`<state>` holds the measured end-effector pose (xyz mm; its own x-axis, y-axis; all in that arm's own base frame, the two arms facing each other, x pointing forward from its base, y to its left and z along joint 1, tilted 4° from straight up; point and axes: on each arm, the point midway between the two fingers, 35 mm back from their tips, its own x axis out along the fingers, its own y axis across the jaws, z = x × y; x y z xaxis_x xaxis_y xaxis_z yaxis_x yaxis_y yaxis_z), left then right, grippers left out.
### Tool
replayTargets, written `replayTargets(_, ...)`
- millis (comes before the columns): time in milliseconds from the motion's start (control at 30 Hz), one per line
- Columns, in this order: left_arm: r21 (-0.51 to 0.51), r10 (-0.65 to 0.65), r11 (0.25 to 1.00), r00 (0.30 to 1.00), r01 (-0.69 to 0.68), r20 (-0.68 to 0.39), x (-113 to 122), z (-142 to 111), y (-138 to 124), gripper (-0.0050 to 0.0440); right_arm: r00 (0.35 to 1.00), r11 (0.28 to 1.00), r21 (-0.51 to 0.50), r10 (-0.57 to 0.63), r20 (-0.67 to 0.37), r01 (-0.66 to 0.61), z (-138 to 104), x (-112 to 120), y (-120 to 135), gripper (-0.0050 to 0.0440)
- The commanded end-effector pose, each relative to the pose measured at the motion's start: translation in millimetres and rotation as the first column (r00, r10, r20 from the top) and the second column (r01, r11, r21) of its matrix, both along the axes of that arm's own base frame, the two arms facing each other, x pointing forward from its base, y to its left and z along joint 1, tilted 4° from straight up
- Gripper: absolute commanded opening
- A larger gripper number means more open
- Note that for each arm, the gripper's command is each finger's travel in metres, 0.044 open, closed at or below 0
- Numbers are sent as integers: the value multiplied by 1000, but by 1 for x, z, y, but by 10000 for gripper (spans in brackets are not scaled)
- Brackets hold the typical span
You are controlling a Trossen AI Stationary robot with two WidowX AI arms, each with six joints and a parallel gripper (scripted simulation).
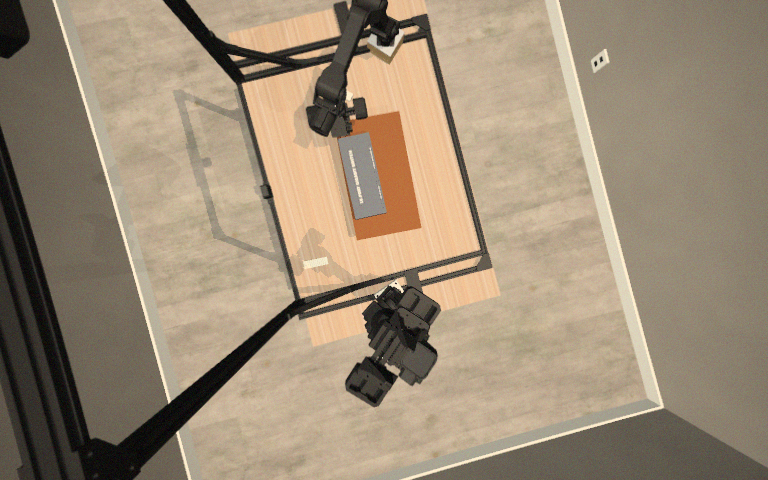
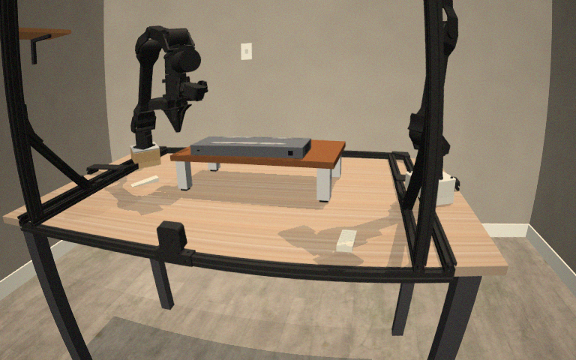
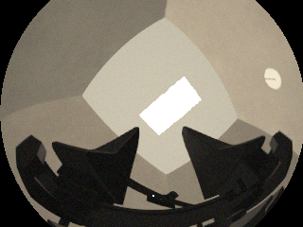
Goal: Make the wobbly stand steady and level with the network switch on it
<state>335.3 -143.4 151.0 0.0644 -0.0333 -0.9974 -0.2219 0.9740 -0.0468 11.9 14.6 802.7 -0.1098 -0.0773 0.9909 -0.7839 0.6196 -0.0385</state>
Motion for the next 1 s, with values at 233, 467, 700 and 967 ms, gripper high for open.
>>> replayTargets(233,0,0,1000,1000,0,0,0,0,0,0,984,984,6,179,-2,-179,0,-3,2,245)
replayTargets(467,0,0,1000,1000,0,0,0,0,0,0,976,976,26,218,-19,-218,1,-3,3,245)
replayTargets(700,0,0,1000,1000,0,0,0,0,0,0,973,973,32,229,-24,-229,1,-4,3,245)
replayTargets(967,0,0,1000,1000,0,0,0,0,0,0,851,842,-195,443,-282,-503,-16,49,108,245)
